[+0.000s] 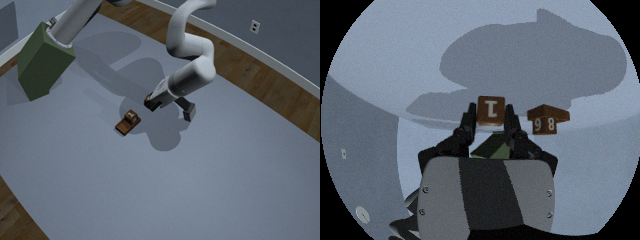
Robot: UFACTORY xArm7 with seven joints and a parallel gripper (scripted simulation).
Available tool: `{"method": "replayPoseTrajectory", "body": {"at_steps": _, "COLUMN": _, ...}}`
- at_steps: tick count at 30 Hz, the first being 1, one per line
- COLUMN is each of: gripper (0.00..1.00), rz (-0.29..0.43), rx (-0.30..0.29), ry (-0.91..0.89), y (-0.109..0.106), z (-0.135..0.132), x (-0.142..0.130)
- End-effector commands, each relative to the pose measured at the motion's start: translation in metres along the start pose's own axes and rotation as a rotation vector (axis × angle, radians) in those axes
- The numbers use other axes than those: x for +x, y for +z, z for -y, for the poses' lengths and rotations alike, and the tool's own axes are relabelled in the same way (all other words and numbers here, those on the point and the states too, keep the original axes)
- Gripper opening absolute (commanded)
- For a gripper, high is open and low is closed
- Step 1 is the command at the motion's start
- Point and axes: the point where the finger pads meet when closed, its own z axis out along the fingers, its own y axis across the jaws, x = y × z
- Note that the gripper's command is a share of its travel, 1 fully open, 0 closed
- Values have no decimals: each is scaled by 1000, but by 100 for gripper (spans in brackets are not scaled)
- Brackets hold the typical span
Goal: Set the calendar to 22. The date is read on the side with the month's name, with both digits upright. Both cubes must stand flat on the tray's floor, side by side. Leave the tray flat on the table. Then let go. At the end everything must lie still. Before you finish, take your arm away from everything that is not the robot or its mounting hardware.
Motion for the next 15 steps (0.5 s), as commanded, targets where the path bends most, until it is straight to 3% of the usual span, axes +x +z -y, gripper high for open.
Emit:
{"method": "replayPoseTrajectory", "body": {"at_steps": 1, "gripper": 41, "rz": -3, "rx": -2, "ry": 2, "y": -1, "z": -1, "x": 0}}
{"method": "replayPoseTrajectory", "body": {"at_steps": 8, "gripper": 49, "rz": -3, "rx": -2, "ry": 2, "y": -1, "z": -1, "x": 0}}
{"method": "replayPoseTrajectory", "body": {"at_steps": 9, "gripper": 71, "rz": -3, "rx": -2, "ry": 2, "y": -1, "z": -1, "x": 0}}
{"method": "replayPoseTrajectory", "body": {"at_steps": 15, "gripper": 71, "rz": -3, "rx": -2, "ry": 2, "y": -1, "z": -1, "x": 0}}
